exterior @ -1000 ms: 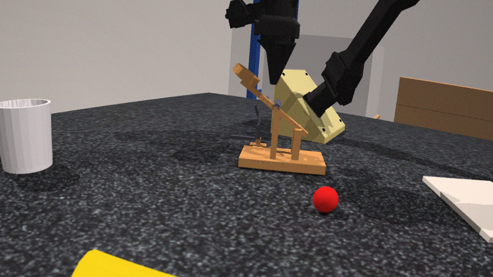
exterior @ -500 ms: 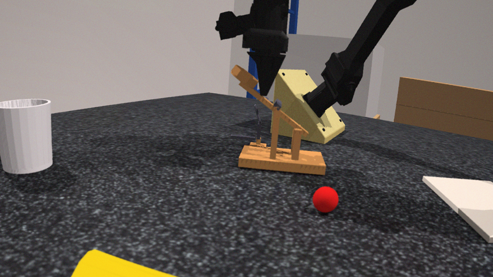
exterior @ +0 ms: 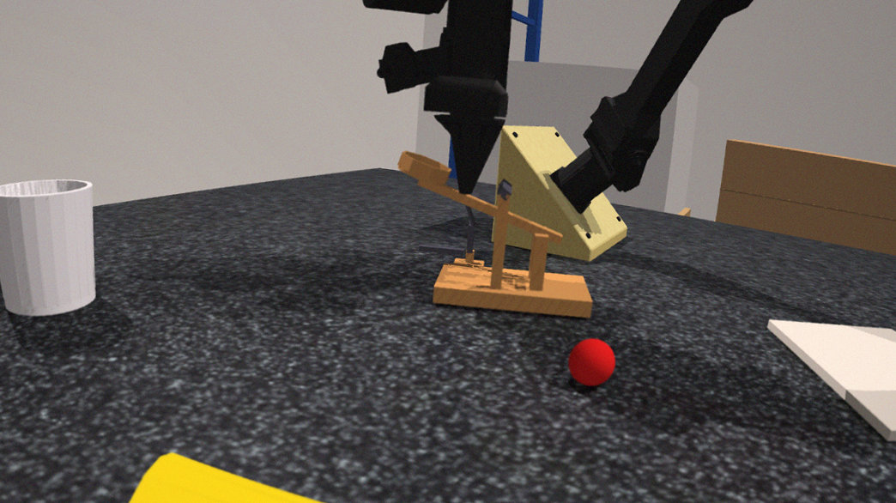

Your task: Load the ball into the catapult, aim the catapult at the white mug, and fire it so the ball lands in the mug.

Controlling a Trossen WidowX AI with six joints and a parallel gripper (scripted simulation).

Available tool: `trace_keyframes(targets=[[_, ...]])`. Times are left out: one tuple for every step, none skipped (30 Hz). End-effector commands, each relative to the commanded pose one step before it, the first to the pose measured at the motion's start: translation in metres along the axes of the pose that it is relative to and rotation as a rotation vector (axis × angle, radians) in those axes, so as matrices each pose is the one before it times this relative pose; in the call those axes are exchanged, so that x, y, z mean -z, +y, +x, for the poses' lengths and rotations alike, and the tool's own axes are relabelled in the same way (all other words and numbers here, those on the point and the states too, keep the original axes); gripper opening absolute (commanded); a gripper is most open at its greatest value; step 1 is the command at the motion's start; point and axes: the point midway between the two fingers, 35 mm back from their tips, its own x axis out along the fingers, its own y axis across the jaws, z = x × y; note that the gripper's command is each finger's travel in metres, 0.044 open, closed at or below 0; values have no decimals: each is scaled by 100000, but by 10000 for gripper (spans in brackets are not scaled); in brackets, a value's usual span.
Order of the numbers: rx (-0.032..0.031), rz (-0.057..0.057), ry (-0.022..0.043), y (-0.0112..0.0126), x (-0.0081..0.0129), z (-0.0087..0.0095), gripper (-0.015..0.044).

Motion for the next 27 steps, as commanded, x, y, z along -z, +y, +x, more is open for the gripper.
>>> trace_keyframes(targets=[[-81,603,312,-69,-298,767,0],[-4,-3,-2,4,-69,150,0],[-4,-3,-1,3,-69,150,0],[-4,-3,-1,3,-68,150,0],[-4,-4,0,2,-67,150,0],[-4,-4,0,2,-66,150,0],[-4,-4,1,1,-66,150,0],[-5,-4,1,1,-65,150,0],[-5,-4,2,0,-64,150,0],[0,0,-1,1,-8,26,0],[-1,-1,-3,3,-23,78,0],[-2,-1,-3,4,-31,104,0],[-3,-2,-4,5,-44,152,0],[-3,-2,-4,5,-45,159,0],[-3,-2,-3,4,-45,160,0],[-3,-2,-2,4,-44,160,0],[-4,-2,-1,3,-43,160,0],[-4,-2,-1,3,-42,160,0],[-4,-2,0,2,-42,160,0],[-4,-2,1,1,-41,160,0],[-4,-2,2,1,-40,160,0],[-4,-2,2,0,-39,160,0],[-5,-3,3,0,-38,160,0],[0,0,-1,1,-2,27,0],[-1,1,-4,4,-6,81,0],[-1,1,-5,5,-7,107,0],[-1,1,-7,6,-10,156,0]])
